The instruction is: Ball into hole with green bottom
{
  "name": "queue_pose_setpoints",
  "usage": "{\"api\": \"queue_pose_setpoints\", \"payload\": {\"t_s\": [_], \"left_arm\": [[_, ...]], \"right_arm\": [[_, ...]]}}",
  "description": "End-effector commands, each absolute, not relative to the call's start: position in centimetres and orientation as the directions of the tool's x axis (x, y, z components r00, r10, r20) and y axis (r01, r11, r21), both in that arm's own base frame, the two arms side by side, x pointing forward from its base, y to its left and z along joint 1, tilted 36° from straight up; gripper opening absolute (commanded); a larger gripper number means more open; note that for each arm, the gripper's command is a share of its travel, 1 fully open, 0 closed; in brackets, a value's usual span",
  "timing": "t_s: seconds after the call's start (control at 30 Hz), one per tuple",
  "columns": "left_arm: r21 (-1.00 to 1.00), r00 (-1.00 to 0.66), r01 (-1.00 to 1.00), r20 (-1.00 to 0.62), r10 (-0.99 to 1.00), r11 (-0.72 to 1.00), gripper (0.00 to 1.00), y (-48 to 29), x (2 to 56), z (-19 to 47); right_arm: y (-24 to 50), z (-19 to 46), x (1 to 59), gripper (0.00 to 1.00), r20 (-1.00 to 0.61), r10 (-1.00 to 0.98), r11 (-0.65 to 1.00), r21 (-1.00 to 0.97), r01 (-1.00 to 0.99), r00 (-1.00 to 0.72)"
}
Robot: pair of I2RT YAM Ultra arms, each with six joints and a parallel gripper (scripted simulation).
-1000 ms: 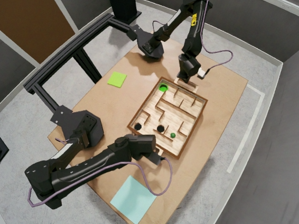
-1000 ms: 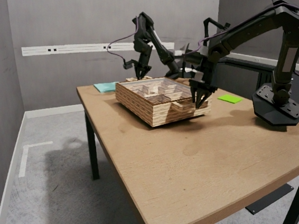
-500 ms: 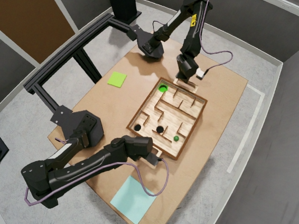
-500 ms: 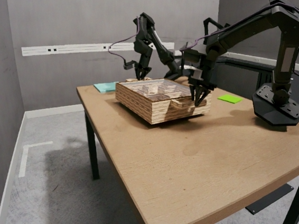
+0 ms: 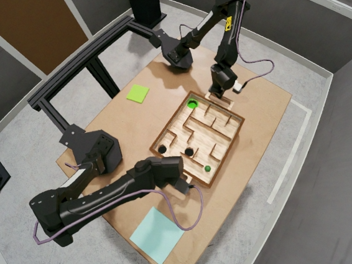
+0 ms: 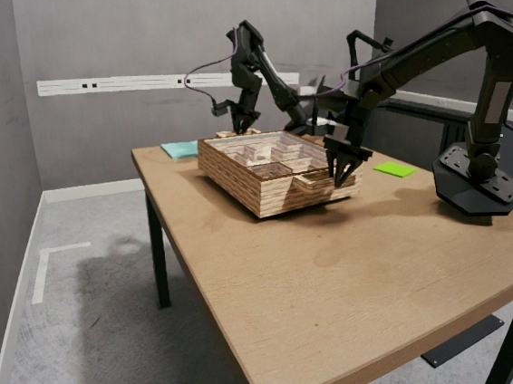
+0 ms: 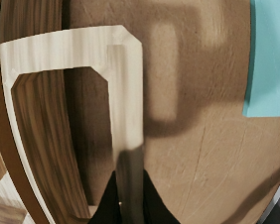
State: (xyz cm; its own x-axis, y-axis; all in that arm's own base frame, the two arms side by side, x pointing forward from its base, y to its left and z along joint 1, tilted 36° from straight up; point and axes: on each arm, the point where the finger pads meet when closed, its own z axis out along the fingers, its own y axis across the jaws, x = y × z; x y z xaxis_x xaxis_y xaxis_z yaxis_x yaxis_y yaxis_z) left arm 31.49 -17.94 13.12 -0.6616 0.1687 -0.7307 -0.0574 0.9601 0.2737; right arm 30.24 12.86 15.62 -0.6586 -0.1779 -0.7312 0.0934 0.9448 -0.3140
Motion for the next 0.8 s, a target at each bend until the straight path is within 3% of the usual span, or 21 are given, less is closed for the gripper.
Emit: {"api": "queue_pose_setpoints", "payload": {"t_s": [0.0, 0.5, 0.77], "left_arm": [[0.196, -0.568, -0.048, -0.812, 0.135, 0.979, 0.00, -20.0, 32.3, 17.6], [0.328, -0.608, -0.104, -0.768, 0.201, 0.939, 0.00, -20.3, 30.6, 17.0], [0.250, -0.558, -0.061, -0.811, 0.175, 0.966, 0.00, -21.0, 31.1, 17.4]], "right_arm": [[14.8, 20.1, 30.9, 0.00, -0.816, -0.153, 0.964, -0.248, 0.098, -0.557], [12.8, 15.8, 31.5, 0.00, -0.788, -0.166, 0.973, -0.228, 0.031, -0.593], [13.7, 19.2, 31.7, 0.00, -0.836, -0.130, 0.974, -0.210, 0.091, -0.533]]}}
